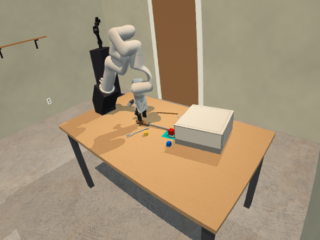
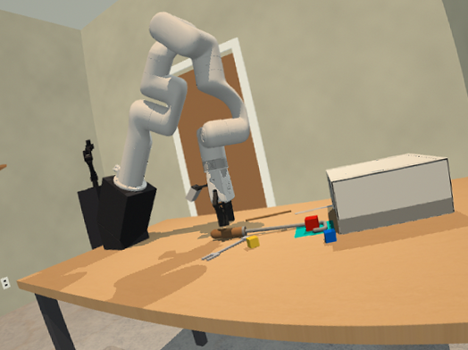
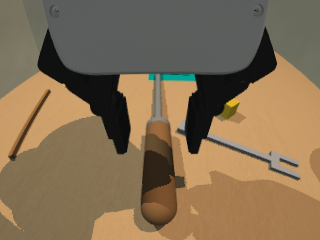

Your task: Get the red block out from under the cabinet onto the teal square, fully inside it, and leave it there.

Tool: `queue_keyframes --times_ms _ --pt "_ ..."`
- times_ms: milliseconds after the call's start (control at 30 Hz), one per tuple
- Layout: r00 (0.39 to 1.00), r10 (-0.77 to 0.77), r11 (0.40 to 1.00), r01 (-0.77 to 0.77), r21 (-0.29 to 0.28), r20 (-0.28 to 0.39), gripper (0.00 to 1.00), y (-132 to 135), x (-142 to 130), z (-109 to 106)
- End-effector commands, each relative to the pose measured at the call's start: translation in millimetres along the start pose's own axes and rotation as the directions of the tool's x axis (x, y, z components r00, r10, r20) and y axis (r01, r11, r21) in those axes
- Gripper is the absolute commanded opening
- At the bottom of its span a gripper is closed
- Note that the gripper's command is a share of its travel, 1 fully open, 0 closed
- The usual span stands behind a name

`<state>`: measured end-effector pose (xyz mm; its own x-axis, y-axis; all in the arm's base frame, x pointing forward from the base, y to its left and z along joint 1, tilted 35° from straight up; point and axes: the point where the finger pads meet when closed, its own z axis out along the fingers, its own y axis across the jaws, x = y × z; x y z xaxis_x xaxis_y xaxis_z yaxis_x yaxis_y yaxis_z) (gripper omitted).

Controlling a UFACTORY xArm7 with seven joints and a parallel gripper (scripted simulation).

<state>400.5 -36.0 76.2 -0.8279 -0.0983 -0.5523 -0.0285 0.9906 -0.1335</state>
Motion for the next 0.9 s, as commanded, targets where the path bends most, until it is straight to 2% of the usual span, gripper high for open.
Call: queue_keyframes --times_ms 0,867 --pt "1.000 0.000 1.000 0.000 -0.006 0.016 0.57 0 -1 -7" --pt "1.000 0.000 1.000 0.000 -0.007 0.016 0.57 0 0 -56"
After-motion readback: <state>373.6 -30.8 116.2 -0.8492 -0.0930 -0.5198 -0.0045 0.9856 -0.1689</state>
